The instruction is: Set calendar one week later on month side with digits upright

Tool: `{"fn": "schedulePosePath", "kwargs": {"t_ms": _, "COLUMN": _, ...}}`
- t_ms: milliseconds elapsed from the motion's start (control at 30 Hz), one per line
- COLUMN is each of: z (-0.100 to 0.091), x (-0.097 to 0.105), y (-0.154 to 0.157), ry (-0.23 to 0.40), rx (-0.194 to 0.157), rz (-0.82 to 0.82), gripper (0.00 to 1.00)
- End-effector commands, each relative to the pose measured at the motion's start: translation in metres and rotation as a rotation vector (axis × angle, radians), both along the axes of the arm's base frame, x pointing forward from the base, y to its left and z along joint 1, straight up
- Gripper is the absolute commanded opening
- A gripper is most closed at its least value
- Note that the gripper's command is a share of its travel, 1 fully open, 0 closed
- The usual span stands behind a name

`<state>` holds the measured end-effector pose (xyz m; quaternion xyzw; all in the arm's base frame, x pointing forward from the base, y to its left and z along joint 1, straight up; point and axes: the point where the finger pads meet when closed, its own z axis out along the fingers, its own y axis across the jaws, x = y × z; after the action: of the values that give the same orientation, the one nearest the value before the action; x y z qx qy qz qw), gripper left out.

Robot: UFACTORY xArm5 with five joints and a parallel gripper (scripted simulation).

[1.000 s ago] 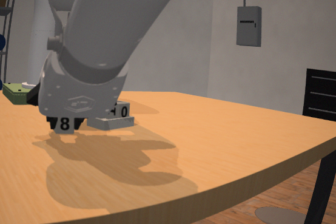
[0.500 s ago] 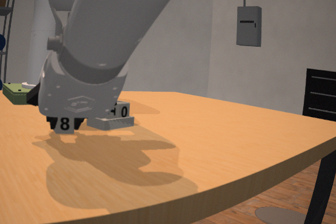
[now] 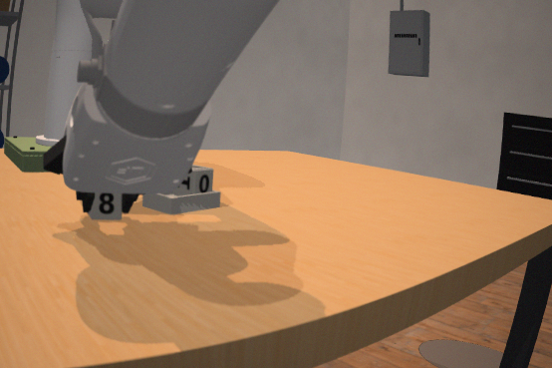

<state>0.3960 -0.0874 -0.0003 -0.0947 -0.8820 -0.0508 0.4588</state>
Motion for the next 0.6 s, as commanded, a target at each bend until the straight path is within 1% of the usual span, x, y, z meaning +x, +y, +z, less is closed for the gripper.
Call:
{"fn": "schedulePosePath", "kwargs": {"t_ms": 0, "z": 0.0011, "x": 0.0012, "y": -0.0003, "ry": -0.004, "rx": -0.001, "rz": 0.000, "gripper": 0.33}}
{"fn": "schedulePosePath", "kwargs": {"t_ms": 67, "z": 0.0011, "x": 0.0012, "y": -0.0003, "ry": -0.004, "rx": -0.001, "rz": 0.000, "gripper": 0.33}}
{"fn": "schedulePosePath", "kwargs": {"t_ms": 100, "z": 0.0011, "x": 0.0012, "y": -0.0003, "ry": -0.004, "rx": -0.001, "rz": 0.000, "gripper": 0.37}}
{"fn": "schedulePosePath", "kwargs": {"t_ms": 167, "z": 0.0011, "x": 0.0012, "y": -0.0003, "ry": -0.004, "rx": -0.001, "rz": 0.000, "gripper": 0.37}}
{"fn": "schedulePosePath", "kwargs": {"t_ms": 200, "z": 0.0011, "x": 0.0012, "y": -0.0003, "ry": -0.004, "rx": -0.001, "rz": 0.000, "gripper": 0.41}}
{"fn": "schedulePosePath", "kwargs": {"t_ms": 267, "z": 0.0011, "x": 0.0012, "y": -0.0003, "ry": -0.004, "rx": -0.001, "rz": 0.000, "gripper": 0.41}}
{"fn": "schedulePosePath", "kwargs": {"t_ms": 300, "z": 0.0011, "x": 0.0012, "y": -0.0003, "ry": -0.004, "rx": -0.001, "rz": 0.000, "gripper": 0.45}}
{"fn": "schedulePosePath", "kwargs": {"t_ms": 433, "z": 0.0011, "x": 0.0012, "y": -0.0003, "ry": -0.004, "rx": -0.001, "rz": 0.000, "gripper": 0.45}}
{"fn": "schedulePosePath", "kwargs": {"t_ms": 467, "z": 0.0011, "x": 0.0012, "y": -0.0003, "ry": -0.004, "rx": -0.001, "rz": 0.000, "gripper": 0.49}}
{"fn": "schedulePosePath", "kwargs": {"t_ms": 533, "z": 0.0011, "x": 0.0012, "y": -0.0003, "ry": -0.004, "rx": -0.001, "rz": 0.000, "gripper": 0.49}}
{"fn": "schedulePosePath", "kwargs": {"t_ms": 567, "z": 0.0011, "x": 0.0012, "y": -0.0003, "ry": -0.004, "rx": -0.001, "rz": 0.000, "gripper": 0.71}}
